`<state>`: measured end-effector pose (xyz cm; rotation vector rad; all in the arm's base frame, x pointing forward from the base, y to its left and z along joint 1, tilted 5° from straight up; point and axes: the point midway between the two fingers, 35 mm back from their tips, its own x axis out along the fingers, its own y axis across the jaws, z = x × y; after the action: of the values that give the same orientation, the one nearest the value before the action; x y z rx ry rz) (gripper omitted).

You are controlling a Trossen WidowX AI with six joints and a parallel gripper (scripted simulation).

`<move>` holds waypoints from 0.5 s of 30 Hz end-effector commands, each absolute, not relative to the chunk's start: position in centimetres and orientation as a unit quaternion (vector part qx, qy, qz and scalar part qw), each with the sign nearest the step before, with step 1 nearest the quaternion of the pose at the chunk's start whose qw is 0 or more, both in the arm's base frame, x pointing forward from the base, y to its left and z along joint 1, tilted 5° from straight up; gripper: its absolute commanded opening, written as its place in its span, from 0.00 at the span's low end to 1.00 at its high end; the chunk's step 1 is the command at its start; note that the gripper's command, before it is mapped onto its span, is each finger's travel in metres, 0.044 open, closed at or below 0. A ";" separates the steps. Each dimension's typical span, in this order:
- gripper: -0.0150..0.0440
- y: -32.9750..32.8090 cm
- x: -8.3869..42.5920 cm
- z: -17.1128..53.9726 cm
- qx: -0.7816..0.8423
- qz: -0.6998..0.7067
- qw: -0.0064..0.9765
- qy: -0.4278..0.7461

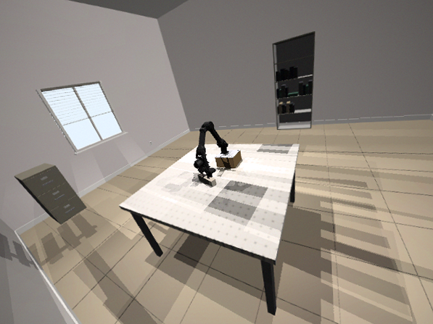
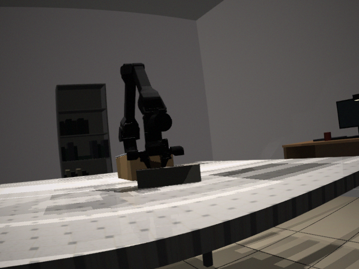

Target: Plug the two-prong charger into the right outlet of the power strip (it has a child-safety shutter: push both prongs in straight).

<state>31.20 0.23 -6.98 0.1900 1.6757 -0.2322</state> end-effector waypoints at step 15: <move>0.25 -0.2 32.3 -7.0 0.083 -0.105 0.663 0.737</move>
<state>31.35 0.21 -6.95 0.1862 1.6884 -0.2306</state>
